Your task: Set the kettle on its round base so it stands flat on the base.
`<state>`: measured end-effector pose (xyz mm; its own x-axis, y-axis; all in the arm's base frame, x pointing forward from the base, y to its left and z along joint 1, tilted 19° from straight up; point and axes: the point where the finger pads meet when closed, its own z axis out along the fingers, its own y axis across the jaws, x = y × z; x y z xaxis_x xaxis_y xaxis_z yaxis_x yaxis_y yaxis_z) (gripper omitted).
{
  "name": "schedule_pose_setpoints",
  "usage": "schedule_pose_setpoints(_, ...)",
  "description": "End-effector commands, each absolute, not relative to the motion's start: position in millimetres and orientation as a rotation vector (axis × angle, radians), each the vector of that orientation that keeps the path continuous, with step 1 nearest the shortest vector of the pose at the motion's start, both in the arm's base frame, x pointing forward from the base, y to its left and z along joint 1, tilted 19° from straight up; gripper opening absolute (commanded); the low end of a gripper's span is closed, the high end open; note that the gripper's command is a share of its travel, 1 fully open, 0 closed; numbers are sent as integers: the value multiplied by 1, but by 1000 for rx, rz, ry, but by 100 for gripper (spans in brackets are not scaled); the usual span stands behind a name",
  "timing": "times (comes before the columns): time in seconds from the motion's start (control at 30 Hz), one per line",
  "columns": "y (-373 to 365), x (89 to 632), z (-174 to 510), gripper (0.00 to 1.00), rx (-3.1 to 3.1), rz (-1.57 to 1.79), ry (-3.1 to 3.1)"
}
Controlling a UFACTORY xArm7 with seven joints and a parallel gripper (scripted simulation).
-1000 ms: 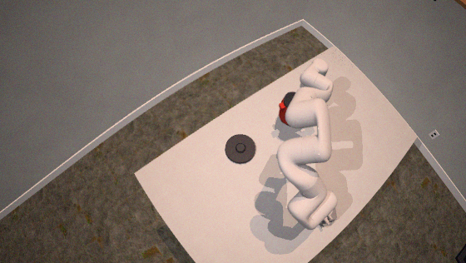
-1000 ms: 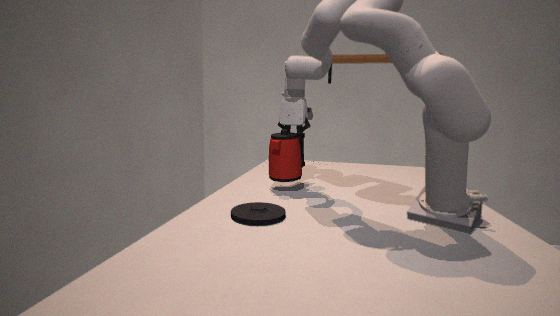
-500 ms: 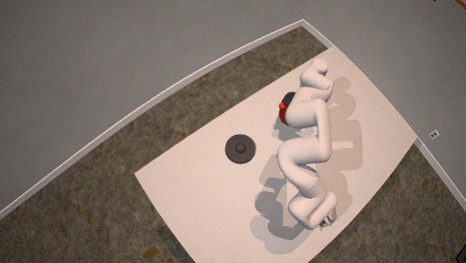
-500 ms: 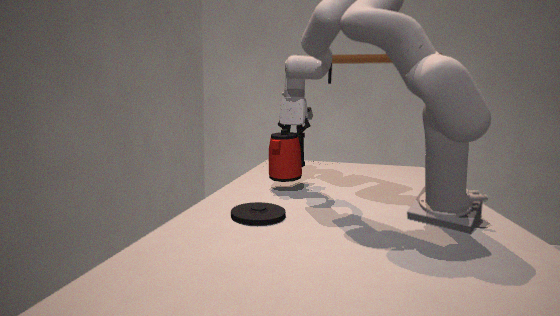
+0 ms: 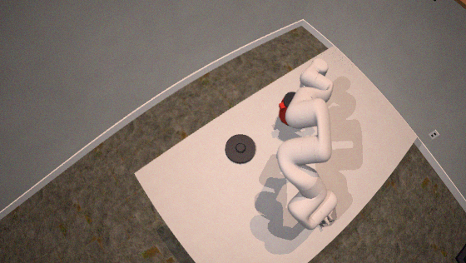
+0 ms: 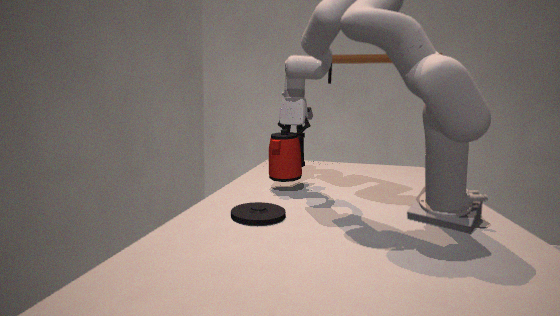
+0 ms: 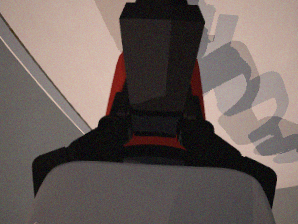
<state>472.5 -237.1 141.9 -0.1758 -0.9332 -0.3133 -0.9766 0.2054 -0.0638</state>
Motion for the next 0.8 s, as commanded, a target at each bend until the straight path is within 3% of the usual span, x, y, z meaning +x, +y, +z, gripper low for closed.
schedule_pose_setpoints(0.0, -239, 473, 144, 0, -1802, 211, 2201)
schedule_pose_setpoints(0.77, -236, 473, 145, 0, -1802, 211, 2201)
